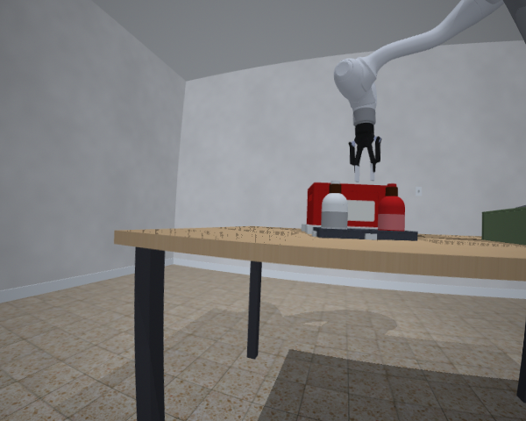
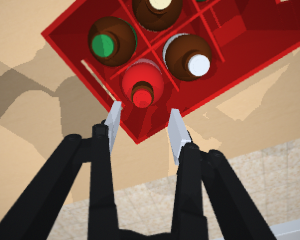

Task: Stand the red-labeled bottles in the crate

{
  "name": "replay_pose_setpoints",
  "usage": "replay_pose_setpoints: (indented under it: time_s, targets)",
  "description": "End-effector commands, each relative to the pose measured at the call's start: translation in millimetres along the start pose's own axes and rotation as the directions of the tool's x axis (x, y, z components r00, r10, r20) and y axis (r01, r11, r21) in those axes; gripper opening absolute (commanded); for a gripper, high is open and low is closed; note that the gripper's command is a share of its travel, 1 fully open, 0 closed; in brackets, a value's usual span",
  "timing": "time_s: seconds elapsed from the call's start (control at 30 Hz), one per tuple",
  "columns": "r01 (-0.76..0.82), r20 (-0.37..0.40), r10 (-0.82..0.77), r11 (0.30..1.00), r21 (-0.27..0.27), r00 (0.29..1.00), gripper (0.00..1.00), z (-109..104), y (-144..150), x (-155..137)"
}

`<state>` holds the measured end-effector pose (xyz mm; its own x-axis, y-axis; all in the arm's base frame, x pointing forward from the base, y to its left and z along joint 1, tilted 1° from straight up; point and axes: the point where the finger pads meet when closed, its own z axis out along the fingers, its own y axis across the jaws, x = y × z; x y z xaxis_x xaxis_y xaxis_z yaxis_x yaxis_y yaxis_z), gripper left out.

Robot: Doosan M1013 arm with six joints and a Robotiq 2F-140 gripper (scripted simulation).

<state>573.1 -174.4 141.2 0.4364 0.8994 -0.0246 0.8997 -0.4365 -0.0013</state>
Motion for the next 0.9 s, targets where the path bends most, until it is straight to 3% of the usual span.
replay_pose_setpoints:
  time_s: [0.0, 0.6, 0.63, 0.87]
  targets:
    - [0.000, 0.000, 0.000, 1.000, 0.000, 1.000, 0.38, -5.2, 0.0, 0.0]
    - [0.000, 0.000, 0.000, 1.000, 0.000, 1.000, 0.38, -15.7, 0.0, 0.0]
    - [0.000, 0.000, 0.000, 1.000, 0.000, 1.000, 0.00, -15.7, 0.0, 0.0]
    - [0.000, 0.000, 0.000, 1.000, 0.000, 1.000, 0.00, -15.7, 0.0, 0.0]
